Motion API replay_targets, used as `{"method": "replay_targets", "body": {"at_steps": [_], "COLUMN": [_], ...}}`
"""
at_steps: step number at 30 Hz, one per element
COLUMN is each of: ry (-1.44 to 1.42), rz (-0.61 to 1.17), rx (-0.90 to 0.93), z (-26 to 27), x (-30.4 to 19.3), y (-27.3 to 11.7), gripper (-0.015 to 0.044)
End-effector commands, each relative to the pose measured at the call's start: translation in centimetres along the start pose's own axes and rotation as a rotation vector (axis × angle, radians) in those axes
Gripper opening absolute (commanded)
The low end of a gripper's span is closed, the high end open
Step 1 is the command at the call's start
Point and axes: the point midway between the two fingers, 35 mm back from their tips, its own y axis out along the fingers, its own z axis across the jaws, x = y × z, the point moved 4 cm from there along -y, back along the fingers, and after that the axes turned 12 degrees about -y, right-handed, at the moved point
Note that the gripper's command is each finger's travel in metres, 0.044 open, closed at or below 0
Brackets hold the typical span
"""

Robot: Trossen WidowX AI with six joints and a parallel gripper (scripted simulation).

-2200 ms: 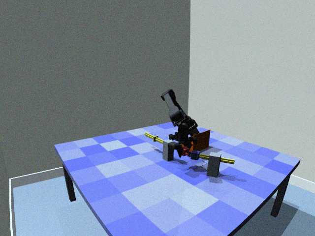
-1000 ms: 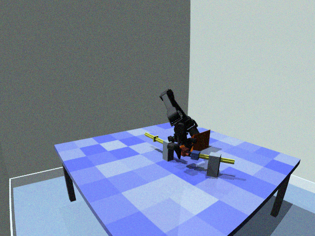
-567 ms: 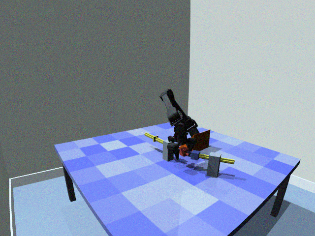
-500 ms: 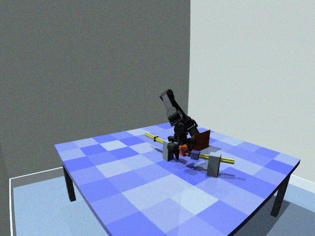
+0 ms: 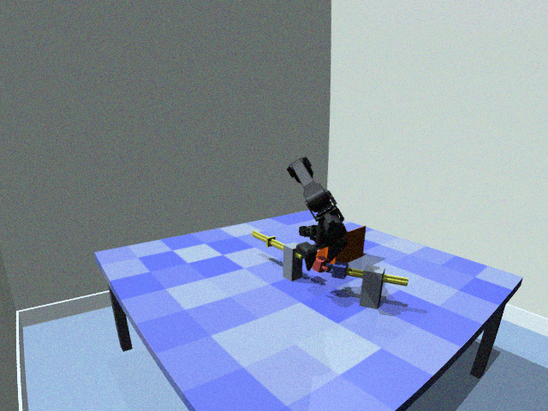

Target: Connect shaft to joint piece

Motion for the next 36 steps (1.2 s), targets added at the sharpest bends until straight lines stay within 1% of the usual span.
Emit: {"method": "replay_targets", "body": {"at_steps": [1,7,36], "ry": [0.003,-0.045,-1.009], "rz": [-0.035,-0.028,0.066], "rx": [0.005,0.007,0.105], "z": [0.1,0.1,-0.4], "x": [0.0,0.1,2.2], "y": [-0.3,-0.8,-9.8], "gripper": [0.0440,0.0440,0.0440]}}
